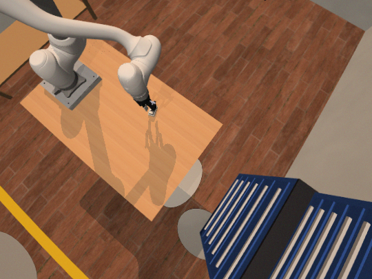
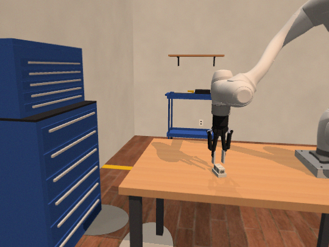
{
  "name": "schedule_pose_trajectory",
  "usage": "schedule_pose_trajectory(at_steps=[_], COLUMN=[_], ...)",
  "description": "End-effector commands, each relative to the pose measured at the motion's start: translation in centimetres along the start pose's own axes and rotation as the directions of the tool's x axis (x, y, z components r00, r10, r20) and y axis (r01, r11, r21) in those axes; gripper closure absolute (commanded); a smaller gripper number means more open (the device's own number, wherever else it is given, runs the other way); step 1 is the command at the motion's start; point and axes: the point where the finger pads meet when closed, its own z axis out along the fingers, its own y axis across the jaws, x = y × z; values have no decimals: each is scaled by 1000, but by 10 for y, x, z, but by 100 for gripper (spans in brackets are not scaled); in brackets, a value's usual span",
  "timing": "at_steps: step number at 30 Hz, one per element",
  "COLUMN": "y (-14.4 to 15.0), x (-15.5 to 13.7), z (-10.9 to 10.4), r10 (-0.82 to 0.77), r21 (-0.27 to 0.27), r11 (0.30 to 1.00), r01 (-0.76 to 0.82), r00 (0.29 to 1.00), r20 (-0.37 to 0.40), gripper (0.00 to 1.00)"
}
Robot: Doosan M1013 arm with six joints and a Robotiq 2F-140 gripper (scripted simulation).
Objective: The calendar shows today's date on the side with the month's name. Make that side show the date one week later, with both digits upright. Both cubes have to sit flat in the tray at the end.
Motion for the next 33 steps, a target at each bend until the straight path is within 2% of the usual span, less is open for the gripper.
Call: schedule_pose_trajectory(at_steps=[1,9,26,33], y=[0,0,0,0], x=[0,0,0,0], z=[0,3,27,30], r10=[0,0,0,0], r21=[0,0,0,0], r11=[1000,1000,1000,1000], r01=[0,0,0,0], r00=[1000,1000,1000,1000], r20=[0,0,0,0], gripper=[64,64,64,64])
